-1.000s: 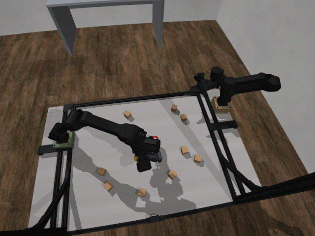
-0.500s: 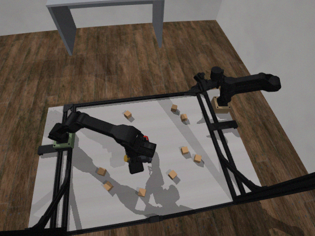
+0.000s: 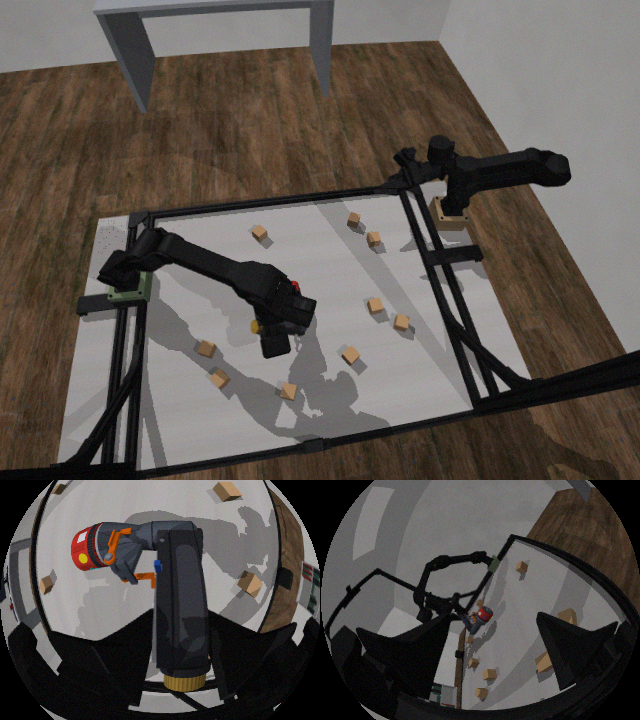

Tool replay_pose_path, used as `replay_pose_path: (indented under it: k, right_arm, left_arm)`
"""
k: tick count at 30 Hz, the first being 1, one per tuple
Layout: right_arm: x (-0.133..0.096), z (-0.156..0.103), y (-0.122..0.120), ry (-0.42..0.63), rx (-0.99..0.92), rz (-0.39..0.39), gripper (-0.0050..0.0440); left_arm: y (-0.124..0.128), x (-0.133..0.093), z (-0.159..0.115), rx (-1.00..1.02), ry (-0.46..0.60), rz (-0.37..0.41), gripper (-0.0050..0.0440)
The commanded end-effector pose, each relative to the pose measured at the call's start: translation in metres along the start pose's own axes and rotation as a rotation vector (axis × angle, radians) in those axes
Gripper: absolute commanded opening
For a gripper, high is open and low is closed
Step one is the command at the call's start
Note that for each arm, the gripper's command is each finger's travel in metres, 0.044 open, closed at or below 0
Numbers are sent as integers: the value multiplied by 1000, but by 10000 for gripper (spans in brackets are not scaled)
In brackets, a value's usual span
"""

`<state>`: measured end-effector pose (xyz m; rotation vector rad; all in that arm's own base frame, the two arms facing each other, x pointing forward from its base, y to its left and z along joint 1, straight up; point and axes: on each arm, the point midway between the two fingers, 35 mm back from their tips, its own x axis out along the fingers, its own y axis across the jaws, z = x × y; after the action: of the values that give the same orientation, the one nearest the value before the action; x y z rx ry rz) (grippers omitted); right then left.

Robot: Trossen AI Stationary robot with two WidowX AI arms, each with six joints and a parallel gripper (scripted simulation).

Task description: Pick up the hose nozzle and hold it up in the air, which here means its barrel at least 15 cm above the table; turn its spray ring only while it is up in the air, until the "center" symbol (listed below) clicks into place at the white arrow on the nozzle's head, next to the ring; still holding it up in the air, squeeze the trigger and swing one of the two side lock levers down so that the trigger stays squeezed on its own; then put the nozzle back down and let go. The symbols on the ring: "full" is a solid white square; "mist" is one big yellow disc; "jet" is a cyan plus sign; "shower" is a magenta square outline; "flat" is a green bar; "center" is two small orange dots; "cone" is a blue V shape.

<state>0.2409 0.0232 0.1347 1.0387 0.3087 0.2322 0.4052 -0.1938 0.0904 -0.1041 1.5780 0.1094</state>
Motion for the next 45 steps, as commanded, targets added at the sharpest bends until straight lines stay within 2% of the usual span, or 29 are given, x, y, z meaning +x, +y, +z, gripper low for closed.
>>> replay_pose_path:
  k: [1,13,19,25,26,28,43,45]
  right_arm:
    - [0,-4,-4,11,11,-6,400]
    - [0,-4,-4,11,11,-6,400]
    - [0,-4,-4,11,11,-6,400]
    - [0,-4,-4,11,11,-6,400]
    - [0,-4,-4,11,11,-6,400]
    - [0,-4,-4,11,11,-6,400]
    - [0,-4,-4,11,11,-6,400]
    - [0,-4,-4,11,11,-6,400]
  left_arm:
    - [0,7,0,-4,-10,-4,0]
    - [0,22,0,-4,-10,-4,0]
    - [0,39,-1,-4,-10,-4,0]
    - [0,39,-1,-4,-10,-4,0]
    - [-1,37,-2,0,-8,-2,24]
    - [-1,37,-2,0,-8,-2,24]
    - [-1,37,-2,0,-8,-2,384]
    - [-1,37,-2,0,-8,-2,384]
